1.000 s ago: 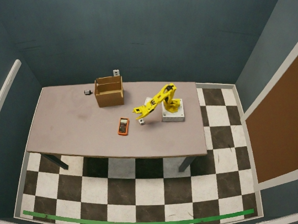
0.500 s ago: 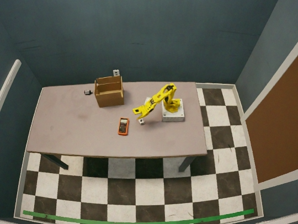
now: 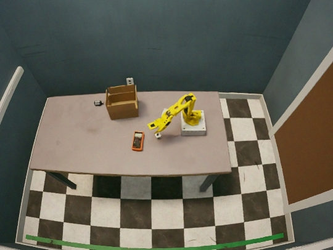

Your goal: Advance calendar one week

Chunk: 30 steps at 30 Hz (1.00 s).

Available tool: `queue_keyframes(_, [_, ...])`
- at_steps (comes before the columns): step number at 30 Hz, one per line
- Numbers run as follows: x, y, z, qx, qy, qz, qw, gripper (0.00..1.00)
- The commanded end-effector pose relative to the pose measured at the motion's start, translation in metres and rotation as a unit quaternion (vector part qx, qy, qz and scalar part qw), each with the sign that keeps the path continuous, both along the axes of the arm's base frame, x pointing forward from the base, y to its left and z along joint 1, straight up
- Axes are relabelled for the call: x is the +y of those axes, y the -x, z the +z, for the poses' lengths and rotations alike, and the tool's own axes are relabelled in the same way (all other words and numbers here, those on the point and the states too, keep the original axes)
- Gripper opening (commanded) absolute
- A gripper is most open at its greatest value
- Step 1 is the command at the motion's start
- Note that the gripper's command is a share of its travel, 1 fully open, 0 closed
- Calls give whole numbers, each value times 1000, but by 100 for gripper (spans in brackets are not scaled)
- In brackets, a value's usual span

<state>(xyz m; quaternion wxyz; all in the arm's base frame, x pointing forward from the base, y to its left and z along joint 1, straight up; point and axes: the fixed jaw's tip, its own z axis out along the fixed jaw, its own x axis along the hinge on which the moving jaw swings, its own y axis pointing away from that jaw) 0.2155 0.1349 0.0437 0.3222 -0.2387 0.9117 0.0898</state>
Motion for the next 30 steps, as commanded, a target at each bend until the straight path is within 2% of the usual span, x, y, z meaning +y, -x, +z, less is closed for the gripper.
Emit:
queue_keyframes(1, [-2, 8, -17, 89, 51, -1, 995, 35])
queue_keyframes(11, [-6, 16, -32, 157, 91, -1, 983, 35])
queue_keyframes(13, [-6, 16, -32, 157, 91, -1, 983, 35])
queue_keyframes(14, [-7, 18, -37, 178, 103, -1, 979, 35])
queue_keyframes(22, [-8, 23, -49, 236, 137, -1, 962, 35])
queue_keyframes(28, [-9, 26, -57, 275, 159, -2, 948, 35])
queue_keyframes(30, [-9, 26, -57, 275, 159, -2, 948, 35])
